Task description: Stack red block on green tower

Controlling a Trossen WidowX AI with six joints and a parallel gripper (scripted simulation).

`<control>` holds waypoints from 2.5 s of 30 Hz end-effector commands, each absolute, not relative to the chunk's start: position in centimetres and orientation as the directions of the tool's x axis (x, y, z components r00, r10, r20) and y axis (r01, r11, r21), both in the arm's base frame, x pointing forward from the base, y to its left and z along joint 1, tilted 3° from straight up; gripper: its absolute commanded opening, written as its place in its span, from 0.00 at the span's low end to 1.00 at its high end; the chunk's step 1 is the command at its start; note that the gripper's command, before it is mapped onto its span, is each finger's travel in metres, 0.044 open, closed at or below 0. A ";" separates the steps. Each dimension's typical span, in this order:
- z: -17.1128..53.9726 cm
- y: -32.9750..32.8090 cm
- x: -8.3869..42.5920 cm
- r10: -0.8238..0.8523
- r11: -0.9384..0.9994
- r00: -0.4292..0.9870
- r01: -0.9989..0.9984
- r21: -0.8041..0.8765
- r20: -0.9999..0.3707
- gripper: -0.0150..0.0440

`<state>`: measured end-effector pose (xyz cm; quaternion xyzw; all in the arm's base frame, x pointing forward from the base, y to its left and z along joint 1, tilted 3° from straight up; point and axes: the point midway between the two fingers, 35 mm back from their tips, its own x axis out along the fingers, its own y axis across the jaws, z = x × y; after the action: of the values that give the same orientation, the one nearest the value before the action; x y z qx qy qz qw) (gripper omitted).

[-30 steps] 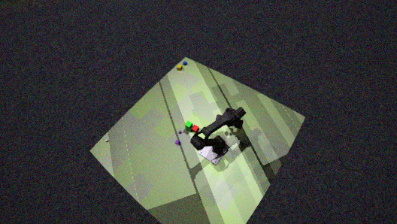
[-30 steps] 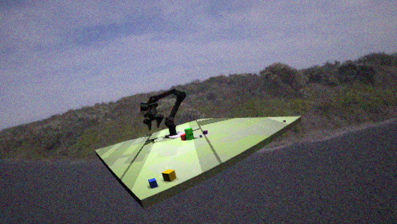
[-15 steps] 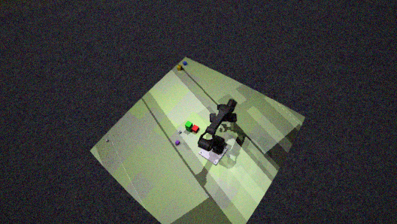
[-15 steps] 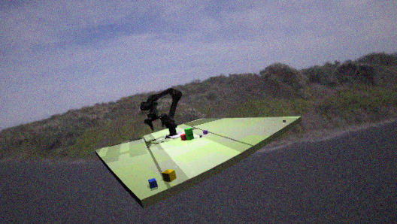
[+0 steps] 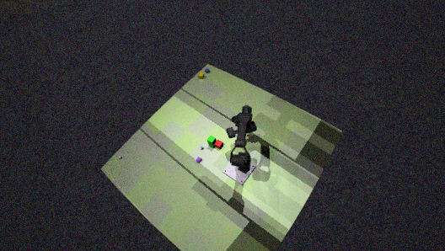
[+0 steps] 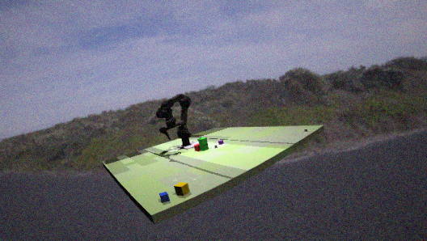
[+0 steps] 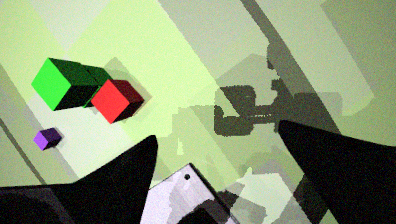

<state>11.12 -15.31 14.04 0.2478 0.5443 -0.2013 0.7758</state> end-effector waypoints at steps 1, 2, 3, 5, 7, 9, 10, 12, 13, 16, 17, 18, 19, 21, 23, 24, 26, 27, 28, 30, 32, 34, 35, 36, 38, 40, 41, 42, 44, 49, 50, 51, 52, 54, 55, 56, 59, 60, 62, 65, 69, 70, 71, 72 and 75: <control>14.3 -15.0 12.3 -0.022 0.827 0.304 0.541 0.154 -0.952 1.00; 14.3 -14.9 12.6 -0.015 0.836 0.297 0.527 0.150 -0.955 1.00; 14.4 -14.7 12.9 -0.009 0.846 0.289 0.513 0.147 -0.957 1.00; 14.4 -14.3 13.6 0.001 0.864 0.274 0.485 0.139 -0.962 1.00; 14.5 -14.0 14.2 0.011 0.881 0.258 0.455 0.132 -0.966 1.00; 14.5 -13.6 14.8 0.017 0.897 0.242 0.424 0.122 -0.970 1.00; 14.5 -13.4 15.1 0.019 0.905 0.234 0.408 0.116 -0.972 1.00; 14.6 -12.9 15.7 0.022 0.921 0.217 0.376 0.105 -0.976 1.00; 14.6 -12.7 16.0 0.023 0.928 0.209 0.359 0.099 -0.978 1.00; 14.7 -12.0 16.9 0.024 0.948 0.185 0.308 0.081 -0.982 1.00; 14.8 -11.7 17.2 0.024 0.954 0.177 0.291 0.076 -0.984 1.00; 14.8 -11.4 17.5 0.024 0.959 0.170 0.274 0.070 -0.985 1.00; 14.8 -11.2 17.8 0.024 0.964 0.162 0.257 0.066 -0.986 1.00; 14.8 -10.6 18.4 0.025 0.973 0.147 0.224 0.058 -0.989 1.00; 14.9 -9.9 19.0 0.024 0.981 0.133 0.190 0.049 -0.991 1.00; 14.9 -9.6 19.3 0.023 0.984 0.126 0.172 0.044 -0.992 1.00; 14.9 -8.9 19.9 0.019 0.990 0.112 0.138 0.035 -0.994 1.00; 14.9 -8.6 20.1 0.017 0.992 0.105 0.120 0.030 -0.994 1.00; 14.9 -8.2 20.4 0.015 0.994 0.099 0.103 0.025 -0.995 1.00; 14.9 -7.6 20.9 0.009 0.997 0.088 0.075 0.016 -0.996 1.00; 15.0 -6.9 21.5 0.004 0.999 0.077 0.044 0.007 -0.997 1.00; 15.0 -6.3 21.9 -0.001 1.000 0.069 0.015 0.000 -0.998 1.00; 15.0 -6.2 22.0 -0.002 1.000 0.067 0.007 -0.002 -0.998 1.00; 15.0 -6.1 22.1 -0.003 1.000 0.066 0.005 -0.003 -0.998 1.00; 14.9 -6.1 22.1 -0.003 1.000 0.066 0.005 -0.003 -0.998 1.00; 14.5 -6.1 22.1 -0.003 1.000 0.066 0.005 -0.003 -0.998 1.00; 14.2 -6.1 22.2 -0.003 1.000 0.066 0.005 -0.003 -0.998 1.00; 13.8 -6.1 22.2 -0.003 1.000 0.067 0.005 -0.003 -0.998 1.00; 12.8 -6.2 22.4 -0.003 1.000 0.067 0.005 -0.003 -0.998 1.00; 9.8 -6.1 22.4 -0.003 1.000 0.066 0.005 -0.002 -0.998 1.00; 9.6 -6.1 22.3 -0.003 1.000 0.066 0.005 -0.002 -0.998 1.00; 9.4 -6.0 22.3 -0.003 1.000 0.066 0.005 -0.002 -0.998 1.00; 9.4 -6.0 22.3 -0.003 1.000 0.066 0.005 -0.002 -0.998 1.00; 9.3 -6.0 22.3 -0.003 1.000 0.066 0.005 -0.002 -0.998 1.00; 9.3 -6.0 22.3 -0.003 1.000 0.066 0.005 -0.002 -0.998 1.00; 9.2 -6.0 22.3 -0.003 1.000 0.066 0.005 -0.002 -0.998 1.00; 8.8 -6.0 22.3 -0.003 1.000 0.066 0.005 -0.002 -0.998 1.00; 8.6 -6.0 22.4 -0.003 1.000 0.066 0.005 -0.002 -0.998 1.00; 8.3 -6.0 22.4 -0.003 1.000 0.066 0.005 -0.002 -0.998 1.00; 7.8 -6.0 22.4 -0.003 1.000 0.066 0.005 -0.002 -0.998 1.00; 7.2 -6.0 22.5 -0.003 1.000 0.066 0.005 -0.002 -0.998 1.00; 7.0 -6.0 22.5 -0.003 1.000 0.066 0.005 -0.002 -0.998 1.00; 6.8 -6.0 22.5 -0.003 1.000 0.066 0.005 -0.002 -0.998 1.00; 6.7 -6.0 22.5 -0.003 1.000 0.066 0.005 -0.002 -0.998 1.00; 6.2 -6.0 22.5 -0.003 1.000 0.066 0.005 -0.002 -0.998 1.00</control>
<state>22.77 -6.04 6.93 -0.0016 0.6781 -0.0006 0.7350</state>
